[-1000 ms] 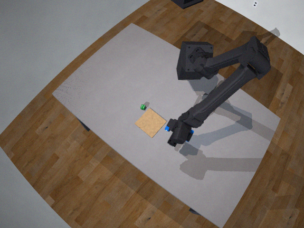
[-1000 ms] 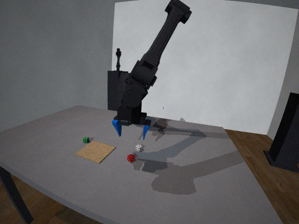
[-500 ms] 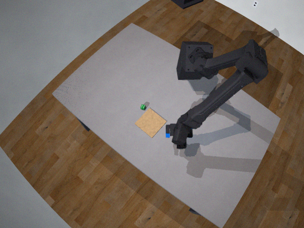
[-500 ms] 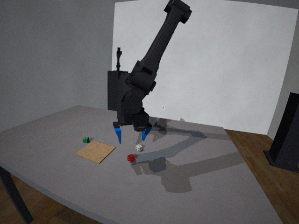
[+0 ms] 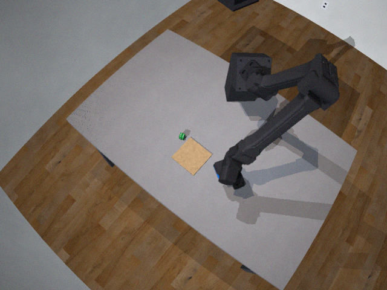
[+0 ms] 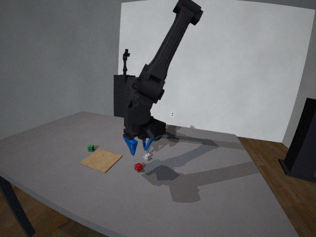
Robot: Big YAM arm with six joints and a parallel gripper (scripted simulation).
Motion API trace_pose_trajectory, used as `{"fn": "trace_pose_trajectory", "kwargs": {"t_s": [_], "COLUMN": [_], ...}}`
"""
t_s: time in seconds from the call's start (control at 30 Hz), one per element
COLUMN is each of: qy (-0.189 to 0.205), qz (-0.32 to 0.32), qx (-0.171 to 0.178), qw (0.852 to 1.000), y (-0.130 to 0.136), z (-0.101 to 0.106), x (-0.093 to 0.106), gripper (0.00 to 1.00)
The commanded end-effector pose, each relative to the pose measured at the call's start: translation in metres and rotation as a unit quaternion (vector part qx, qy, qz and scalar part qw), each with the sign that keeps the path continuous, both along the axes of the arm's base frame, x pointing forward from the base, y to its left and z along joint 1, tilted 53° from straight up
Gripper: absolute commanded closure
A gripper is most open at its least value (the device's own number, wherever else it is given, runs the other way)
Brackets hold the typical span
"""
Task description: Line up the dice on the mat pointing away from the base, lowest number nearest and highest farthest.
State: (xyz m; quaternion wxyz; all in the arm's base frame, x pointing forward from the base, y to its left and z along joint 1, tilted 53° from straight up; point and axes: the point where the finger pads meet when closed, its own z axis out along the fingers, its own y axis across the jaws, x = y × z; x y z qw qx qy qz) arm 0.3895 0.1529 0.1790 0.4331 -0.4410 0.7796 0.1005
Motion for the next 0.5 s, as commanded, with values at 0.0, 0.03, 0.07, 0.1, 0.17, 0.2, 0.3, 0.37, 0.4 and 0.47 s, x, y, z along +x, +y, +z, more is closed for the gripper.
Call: {"fn": "trace_pose_trajectory", "kwargs": {"t_s": [0.0, 0.03, 0.07, 0.1, 0.17, 0.2, 0.3, 0.37, 0.4, 0.47], "qy": [-0.013, -0.013, -0.013, -0.013, -0.013, -0.013, -0.012, -0.012, -0.012, -0.012], "qz": [0.01, 0.01, 0.01, 0.01, 0.01, 0.01, 0.009, 0.008, 0.008, 0.008], "qx": [-0.012, -0.012, -0.012, -0.012, -0.012, -0.012, -0.011, -0.011, -0.011, -0.011], "qw": [1.0, 1.0, 1.0, 1.0, 1.0, 1.0, 1.0, 1.0, 1.0, 1.0], "y": [-0.0017, -0.0017, -0.0017, -0.0017, -0.0017, -0.0017, -0.0017, -0.0017, -0.0017, -0.0017], "z": [-0.0013, -0.0013, -0.0013, -0.0013, -0.0013, -0.0013, -0.0013, -0.0013, -0.0013, -0.0013], "x": [0.0019, 0.0019, 0.0019, 0.0019, 0.0019, 0.0019, 0.0019, 0.0019, 0.0019, 0.0019], "gripper": [0.61, 0.61, 0.61, 0.61, 0.61, 0.61, 0.61, 0.61, 0.61, 0.61]}}
